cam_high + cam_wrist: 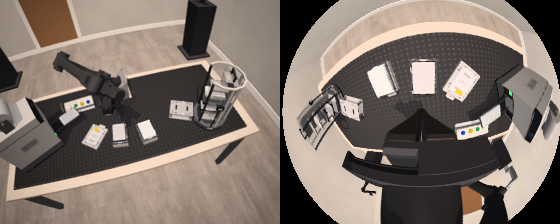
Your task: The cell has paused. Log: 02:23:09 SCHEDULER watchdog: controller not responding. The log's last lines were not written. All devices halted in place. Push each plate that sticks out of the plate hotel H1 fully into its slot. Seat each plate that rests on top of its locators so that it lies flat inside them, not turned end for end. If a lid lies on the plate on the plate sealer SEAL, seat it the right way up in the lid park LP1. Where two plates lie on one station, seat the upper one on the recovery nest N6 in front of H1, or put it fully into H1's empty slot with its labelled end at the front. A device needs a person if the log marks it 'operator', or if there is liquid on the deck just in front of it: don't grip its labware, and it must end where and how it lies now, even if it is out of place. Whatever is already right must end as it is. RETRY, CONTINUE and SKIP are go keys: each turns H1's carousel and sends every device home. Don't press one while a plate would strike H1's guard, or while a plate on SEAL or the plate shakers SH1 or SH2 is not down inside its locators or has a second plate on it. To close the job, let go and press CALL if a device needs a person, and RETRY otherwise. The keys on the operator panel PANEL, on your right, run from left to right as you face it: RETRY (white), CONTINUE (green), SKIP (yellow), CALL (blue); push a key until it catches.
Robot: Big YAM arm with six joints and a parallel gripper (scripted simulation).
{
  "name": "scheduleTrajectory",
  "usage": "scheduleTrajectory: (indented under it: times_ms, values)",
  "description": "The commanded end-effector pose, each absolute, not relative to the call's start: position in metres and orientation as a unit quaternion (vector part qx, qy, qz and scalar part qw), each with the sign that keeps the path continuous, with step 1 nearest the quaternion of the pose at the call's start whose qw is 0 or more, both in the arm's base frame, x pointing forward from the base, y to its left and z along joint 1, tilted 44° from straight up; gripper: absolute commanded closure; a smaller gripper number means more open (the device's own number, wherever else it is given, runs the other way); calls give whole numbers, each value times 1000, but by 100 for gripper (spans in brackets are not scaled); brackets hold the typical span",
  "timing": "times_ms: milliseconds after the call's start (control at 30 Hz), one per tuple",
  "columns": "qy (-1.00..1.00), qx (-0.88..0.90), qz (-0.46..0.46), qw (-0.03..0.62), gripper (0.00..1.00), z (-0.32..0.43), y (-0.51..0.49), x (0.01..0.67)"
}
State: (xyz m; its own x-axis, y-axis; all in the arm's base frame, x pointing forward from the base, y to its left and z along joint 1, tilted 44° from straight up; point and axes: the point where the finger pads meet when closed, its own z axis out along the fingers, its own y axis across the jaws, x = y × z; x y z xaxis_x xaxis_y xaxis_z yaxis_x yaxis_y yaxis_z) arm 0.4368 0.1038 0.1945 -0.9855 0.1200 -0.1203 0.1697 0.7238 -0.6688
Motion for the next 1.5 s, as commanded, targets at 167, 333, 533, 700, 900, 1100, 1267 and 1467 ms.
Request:
scheduleTrajectory:
  times_ms: [167,333,533,700,900,1100,1267,1467]
  values:
    - [924,75,-376,14,100,190,102,435]
    - [924,75,-376,14,100,190,102,435]
    - [923,72,-377,9,0,171,81,433]
    - [925,77,-371,22,0,166,63,431]
    - [925,77,-371,22,0,148,45,431]
    - [924,75,-374,16,0,124,29,430]
    - [923,72,-377,10,0,101,11,429]
    - [923,72,-378,9,0,82,-7,428]
